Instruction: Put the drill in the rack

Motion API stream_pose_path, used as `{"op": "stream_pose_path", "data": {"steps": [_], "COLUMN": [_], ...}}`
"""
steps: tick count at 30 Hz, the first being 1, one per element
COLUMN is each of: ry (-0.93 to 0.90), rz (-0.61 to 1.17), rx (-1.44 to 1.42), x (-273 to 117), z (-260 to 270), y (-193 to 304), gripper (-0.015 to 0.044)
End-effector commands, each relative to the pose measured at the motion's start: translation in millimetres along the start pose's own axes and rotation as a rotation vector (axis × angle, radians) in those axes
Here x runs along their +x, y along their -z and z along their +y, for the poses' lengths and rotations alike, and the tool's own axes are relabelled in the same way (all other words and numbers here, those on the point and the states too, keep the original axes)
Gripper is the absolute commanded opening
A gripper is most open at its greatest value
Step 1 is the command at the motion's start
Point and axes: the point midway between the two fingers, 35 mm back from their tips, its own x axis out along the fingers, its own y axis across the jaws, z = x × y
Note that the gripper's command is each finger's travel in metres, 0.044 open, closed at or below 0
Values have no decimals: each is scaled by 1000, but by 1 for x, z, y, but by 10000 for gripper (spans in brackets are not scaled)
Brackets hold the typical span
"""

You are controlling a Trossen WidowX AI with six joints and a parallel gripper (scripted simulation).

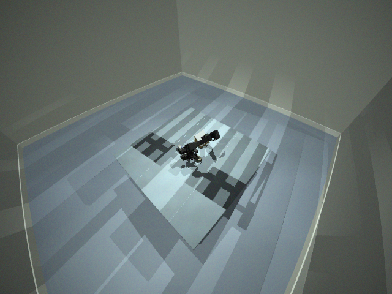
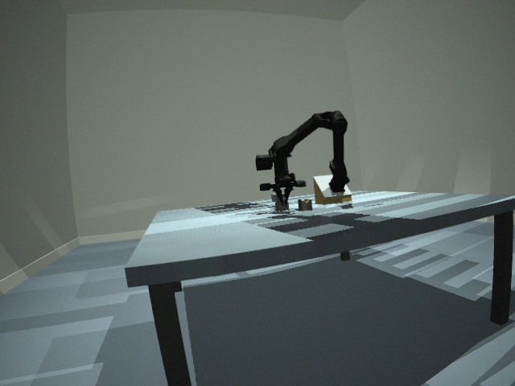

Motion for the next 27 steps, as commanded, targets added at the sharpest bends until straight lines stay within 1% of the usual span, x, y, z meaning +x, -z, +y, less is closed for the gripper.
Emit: {"op": "stream_pose_path", "data": {"steps": [1,27], "ry": [-1,-1], "rz": [-6,-8], "rx": [3,3], "x": [0,-3], "z": [0,0], "y": [-5,-35], "gripper": [0,0]}}
